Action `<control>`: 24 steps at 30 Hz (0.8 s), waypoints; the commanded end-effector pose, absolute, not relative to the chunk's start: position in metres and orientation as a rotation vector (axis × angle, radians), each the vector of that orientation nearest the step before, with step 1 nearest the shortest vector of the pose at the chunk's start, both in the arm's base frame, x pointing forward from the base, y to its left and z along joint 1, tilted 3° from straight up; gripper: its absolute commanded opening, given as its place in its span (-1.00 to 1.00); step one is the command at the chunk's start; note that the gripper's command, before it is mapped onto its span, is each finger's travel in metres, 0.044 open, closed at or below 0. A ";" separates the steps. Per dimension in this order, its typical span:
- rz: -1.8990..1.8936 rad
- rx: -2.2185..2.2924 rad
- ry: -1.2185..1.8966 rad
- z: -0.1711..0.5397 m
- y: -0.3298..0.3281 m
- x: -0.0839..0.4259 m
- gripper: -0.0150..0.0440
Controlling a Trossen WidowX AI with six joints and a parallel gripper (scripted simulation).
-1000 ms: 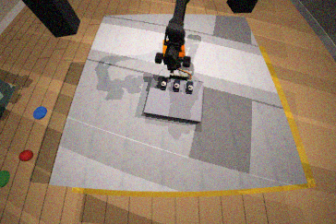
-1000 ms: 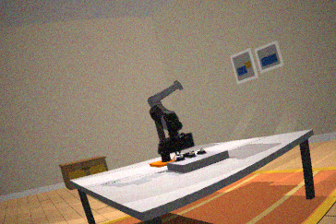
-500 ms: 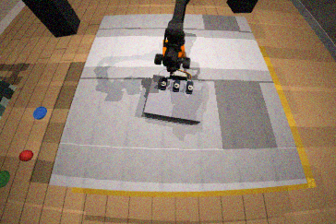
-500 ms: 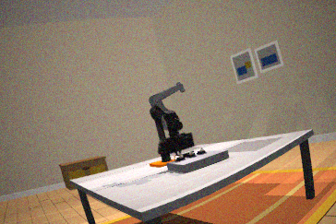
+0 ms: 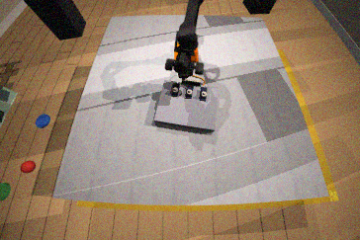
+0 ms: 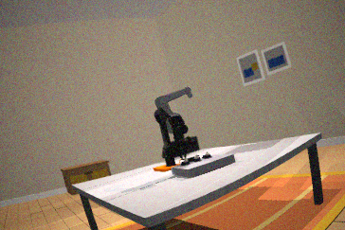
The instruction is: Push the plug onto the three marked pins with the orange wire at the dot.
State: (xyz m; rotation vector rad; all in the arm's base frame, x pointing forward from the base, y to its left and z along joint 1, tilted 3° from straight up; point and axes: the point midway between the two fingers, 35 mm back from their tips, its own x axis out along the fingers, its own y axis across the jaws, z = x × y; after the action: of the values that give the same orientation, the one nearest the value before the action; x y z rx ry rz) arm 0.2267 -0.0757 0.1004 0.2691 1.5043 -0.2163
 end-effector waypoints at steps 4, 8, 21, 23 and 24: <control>-0.219 0.265 1.497 0.098 -0.074 0.227 0.13; -0.219 0.265 1.497 0.109 -0.075 0.228 0.49; -0.219 0.265 1.497 0.158 -0.076 0.224 1.00; -0.219 0.265 1.497 0.158 -0.076 0.224 1.00; -0.219 0.265 1.497 0.158 -0.076 0.224 1.00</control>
State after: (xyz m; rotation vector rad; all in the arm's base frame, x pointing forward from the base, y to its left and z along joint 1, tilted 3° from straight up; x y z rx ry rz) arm 0.2236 -0.0756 0.1562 0.2668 1.4973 -0.2223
